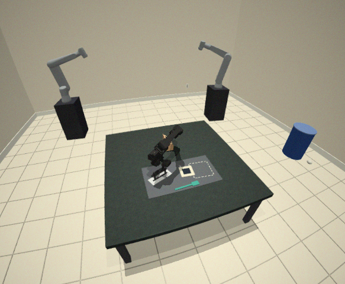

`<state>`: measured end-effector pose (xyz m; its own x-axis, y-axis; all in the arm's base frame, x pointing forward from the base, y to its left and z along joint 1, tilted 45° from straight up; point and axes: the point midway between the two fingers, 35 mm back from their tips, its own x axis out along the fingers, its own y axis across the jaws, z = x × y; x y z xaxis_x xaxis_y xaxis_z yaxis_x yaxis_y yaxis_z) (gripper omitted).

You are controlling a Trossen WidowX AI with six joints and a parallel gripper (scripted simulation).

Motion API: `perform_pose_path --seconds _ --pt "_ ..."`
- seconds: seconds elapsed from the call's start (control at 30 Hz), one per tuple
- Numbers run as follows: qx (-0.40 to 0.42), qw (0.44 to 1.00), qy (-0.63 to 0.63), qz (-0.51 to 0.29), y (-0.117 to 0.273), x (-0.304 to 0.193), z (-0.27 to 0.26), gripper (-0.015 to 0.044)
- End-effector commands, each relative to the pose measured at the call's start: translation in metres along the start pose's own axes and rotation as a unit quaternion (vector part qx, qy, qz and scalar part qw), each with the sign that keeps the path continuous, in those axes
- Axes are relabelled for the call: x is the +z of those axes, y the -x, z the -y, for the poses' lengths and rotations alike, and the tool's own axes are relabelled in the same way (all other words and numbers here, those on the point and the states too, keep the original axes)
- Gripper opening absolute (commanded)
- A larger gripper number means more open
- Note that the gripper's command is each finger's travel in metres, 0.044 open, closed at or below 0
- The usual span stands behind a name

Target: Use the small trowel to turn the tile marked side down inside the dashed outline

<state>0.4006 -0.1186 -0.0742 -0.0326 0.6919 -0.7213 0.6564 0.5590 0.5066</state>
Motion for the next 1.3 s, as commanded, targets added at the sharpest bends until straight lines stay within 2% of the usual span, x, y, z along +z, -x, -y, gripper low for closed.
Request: perform_pose_path --seconds 0.0,0.3,0.63,0.93,1.27 --pt "-0.002 0.998 0.069 0.0 0.0007 -0.0003 0.0001 0.027" --pt "-0.002 0.975 0.223 0.0 0.0006 -0.0001 -0.0002 0.027" --pt "-0.002 0.922 0.387 -0.001 0.0005 0.0001 -0.0004 0.027" --pt "-0.002 0.851 0.526 -0.001 0.0004 0.0003 -0.0007 0.027" --pt "-0.002 0.747 0.665 -0.001 0.0003 0.0005 -0.001 0.027"
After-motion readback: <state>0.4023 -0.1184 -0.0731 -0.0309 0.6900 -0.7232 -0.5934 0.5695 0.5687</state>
